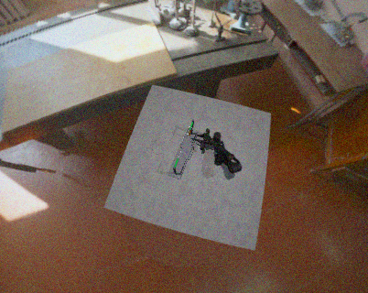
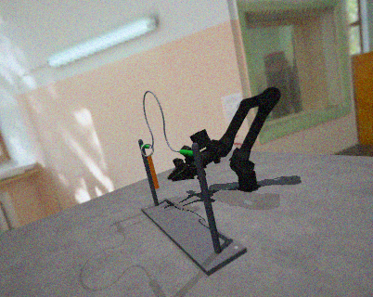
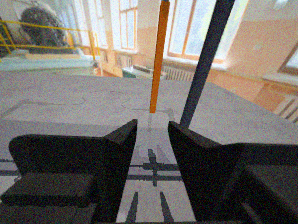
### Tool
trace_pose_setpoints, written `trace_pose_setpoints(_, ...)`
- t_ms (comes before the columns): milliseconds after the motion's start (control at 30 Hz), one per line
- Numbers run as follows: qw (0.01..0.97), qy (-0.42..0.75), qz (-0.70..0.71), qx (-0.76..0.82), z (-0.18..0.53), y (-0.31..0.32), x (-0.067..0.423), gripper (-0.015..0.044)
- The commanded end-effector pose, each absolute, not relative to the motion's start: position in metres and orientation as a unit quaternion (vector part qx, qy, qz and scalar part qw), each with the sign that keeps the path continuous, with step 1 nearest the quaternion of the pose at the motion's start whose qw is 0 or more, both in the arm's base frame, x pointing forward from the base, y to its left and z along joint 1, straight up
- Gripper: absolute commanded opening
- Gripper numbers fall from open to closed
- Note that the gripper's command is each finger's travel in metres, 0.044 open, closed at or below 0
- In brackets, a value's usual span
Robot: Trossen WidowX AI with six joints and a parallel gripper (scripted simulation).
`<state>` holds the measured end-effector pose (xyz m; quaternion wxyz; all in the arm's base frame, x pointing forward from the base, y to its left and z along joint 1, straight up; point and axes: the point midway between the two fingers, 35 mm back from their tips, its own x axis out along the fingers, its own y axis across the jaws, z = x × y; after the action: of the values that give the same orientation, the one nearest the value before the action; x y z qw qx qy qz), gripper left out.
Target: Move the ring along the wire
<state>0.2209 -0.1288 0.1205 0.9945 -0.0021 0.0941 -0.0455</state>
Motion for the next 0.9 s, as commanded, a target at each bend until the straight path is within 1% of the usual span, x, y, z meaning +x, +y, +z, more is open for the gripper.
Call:
trace_pose_setpoints(0, 0.995, 0.082, -0.050, -0.002, 0.134, -0.129, 0.236, 0.0160)
trace_pose_setpoints(300, 0.995, 0.082, -0.050, -0.002, 0.135, -0.132, 0.237, 0.0160)
trace_pose_setpoints(867, 0.995, 0.082, -0.050, -0.002, 0.134, -0.138, 0.259, 0.0160)
